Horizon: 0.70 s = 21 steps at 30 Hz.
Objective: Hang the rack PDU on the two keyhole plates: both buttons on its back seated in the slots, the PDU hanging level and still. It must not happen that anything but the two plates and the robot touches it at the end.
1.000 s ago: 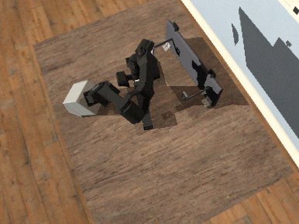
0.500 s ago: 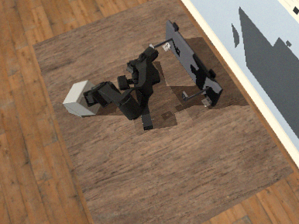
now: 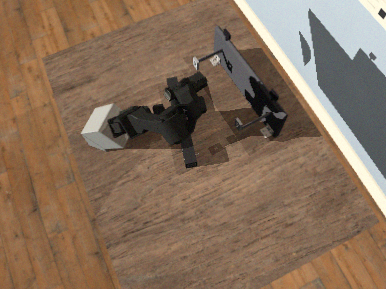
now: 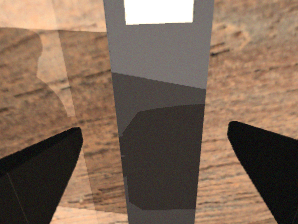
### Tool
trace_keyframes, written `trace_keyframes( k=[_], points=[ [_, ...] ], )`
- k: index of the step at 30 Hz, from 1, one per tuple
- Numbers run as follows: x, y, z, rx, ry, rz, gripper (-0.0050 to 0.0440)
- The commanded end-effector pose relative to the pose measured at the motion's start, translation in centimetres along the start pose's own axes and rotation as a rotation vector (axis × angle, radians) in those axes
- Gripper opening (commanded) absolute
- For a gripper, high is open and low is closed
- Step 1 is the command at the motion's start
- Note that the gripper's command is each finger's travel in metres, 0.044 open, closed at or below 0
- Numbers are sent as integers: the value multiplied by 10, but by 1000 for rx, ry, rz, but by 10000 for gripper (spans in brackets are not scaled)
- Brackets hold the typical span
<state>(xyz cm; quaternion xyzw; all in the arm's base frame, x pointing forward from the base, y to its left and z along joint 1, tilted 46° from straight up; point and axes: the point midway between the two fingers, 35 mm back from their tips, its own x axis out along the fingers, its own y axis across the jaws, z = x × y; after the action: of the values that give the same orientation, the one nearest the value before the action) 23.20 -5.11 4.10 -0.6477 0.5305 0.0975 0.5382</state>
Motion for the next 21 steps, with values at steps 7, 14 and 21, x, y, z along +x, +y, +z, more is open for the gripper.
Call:
trace_keyframes(
  k=[7,14,21],
  points=[
    [16,0,0,-7,-5,-7,440],
    [21,0,0,-7,-5,-8,392],
    [20,-4,0,2,-6,-19,272]
  ],
)
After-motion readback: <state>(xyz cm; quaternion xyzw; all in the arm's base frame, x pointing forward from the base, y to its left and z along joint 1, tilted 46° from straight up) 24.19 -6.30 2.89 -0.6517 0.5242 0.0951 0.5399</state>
